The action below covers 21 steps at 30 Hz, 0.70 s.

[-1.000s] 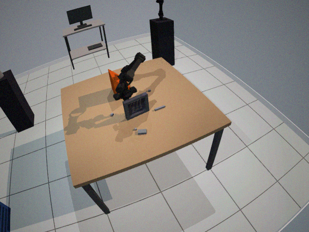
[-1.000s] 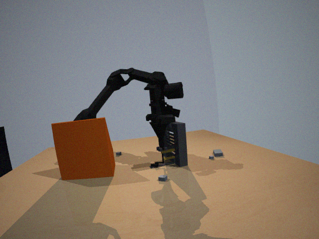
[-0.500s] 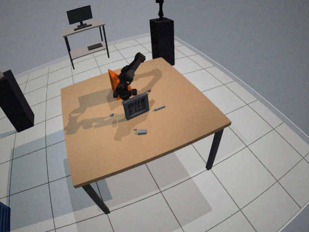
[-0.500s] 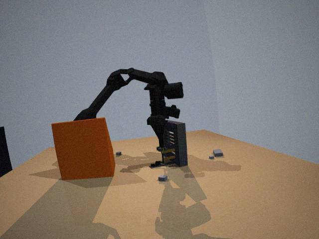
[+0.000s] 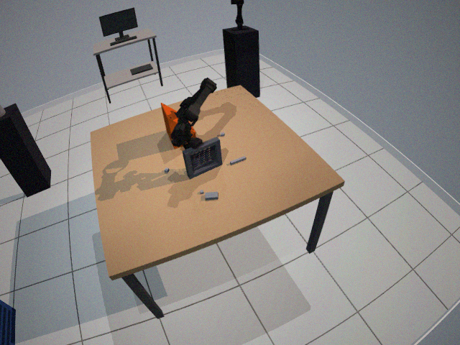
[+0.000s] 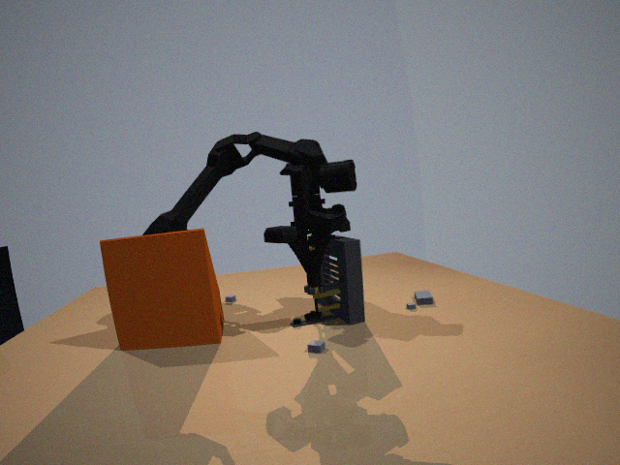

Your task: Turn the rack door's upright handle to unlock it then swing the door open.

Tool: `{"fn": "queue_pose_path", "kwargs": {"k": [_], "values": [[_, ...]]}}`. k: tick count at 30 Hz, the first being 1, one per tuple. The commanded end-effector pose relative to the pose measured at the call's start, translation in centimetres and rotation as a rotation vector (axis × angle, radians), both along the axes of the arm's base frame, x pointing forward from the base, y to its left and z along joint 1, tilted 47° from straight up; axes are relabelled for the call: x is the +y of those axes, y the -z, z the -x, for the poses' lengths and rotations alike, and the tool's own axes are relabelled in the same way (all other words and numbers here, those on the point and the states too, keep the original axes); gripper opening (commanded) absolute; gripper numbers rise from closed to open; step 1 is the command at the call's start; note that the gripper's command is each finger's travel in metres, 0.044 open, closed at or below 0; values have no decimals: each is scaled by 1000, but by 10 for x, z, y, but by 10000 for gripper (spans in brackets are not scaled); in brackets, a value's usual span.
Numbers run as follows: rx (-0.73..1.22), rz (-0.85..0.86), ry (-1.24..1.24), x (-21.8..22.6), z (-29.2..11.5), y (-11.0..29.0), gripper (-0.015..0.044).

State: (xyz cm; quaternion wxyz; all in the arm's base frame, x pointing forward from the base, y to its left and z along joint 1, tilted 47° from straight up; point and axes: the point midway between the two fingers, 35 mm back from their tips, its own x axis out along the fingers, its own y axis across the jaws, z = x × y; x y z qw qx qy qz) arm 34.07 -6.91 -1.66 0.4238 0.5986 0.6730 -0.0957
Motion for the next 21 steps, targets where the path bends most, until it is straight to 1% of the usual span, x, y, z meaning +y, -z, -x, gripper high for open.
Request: {"fn": "queue_pose_path", "kwargs": {"k": [1,11,21], "values": [[146,-15,140,0,0,0,16],[496,-52,472,0,0,0,16],[520,-54,494,0,0,0,16]]}}
